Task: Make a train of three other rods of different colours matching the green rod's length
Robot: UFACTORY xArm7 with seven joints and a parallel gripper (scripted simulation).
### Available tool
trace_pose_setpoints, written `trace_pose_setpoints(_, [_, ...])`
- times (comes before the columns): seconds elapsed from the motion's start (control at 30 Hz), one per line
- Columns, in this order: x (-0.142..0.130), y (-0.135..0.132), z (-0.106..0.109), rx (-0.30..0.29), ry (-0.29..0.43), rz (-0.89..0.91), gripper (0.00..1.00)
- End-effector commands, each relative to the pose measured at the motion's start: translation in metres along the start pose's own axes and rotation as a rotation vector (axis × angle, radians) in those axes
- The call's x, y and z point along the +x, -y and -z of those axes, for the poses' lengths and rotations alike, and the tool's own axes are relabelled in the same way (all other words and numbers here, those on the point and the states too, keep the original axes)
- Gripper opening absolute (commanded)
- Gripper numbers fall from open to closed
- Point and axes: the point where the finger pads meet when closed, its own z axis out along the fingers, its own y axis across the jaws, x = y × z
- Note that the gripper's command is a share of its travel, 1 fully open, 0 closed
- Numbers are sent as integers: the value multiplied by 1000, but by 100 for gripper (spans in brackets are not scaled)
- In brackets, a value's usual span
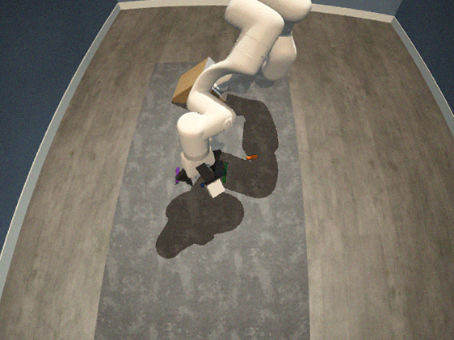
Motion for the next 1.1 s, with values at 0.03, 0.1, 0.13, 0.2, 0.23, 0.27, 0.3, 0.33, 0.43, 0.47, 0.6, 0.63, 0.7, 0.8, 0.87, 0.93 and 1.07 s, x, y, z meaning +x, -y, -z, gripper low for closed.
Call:
trace_pose_setpoints(0.03, [1, -4, 2, -5, -5, 39, 100])
trace_pose_setpoints(0.1, [1, -4, 2, -5, -5, 39, 24])
trace_pose_setpoints(0.13, [1, -4, 2, -5, -5, 39, 24])
trace_pose_setpoints(0.2, [1, -4, 2, -5, -5, 39, 24])
trace_pose_setpoints(0.23, [1, -4, 2, -5, -5, 39, 24])
trace_pose_setpoints(0.27, [1, -4, 2, -5, -5, 39, 24])
trace_pose_setpoints(0.3, [1, -4, 2, -5, -5, 39, 24])
trace_pose_setpoints(0.33, [1, -4, 2, -5, -5, 39, 24])
trace_pose_setpoints(0.43, [1, -4, 2, -5, -5, 39, 24])
trace_pose_setpoints(0.47, [1, -4, 2, -5, -5, 39, 24])
trace_pose_setpoints(0.6, [1, -4, 2, -5, -5, 39, 24])
trace_pose_setpoints(0.63, [1, -4, 2, -5, -5, 39, 24])
trace_pose_setpoints(0.7, [1, -4, 2, -5, -5, 39, 24])
trace_pose_setpoints(0.8, [1, -4, 2, -5, -5, 39, 24])
trace_pose_setpoints(0.87, [1, -4, 2, -5, -5, 39, 24])
trace_pose_setpoints(0.93, [1, -4, 2, -5, -5, 39, 24])
trace_pose_setpoints(1.07, [1, -4, 2, -5, -5, 39, 24])
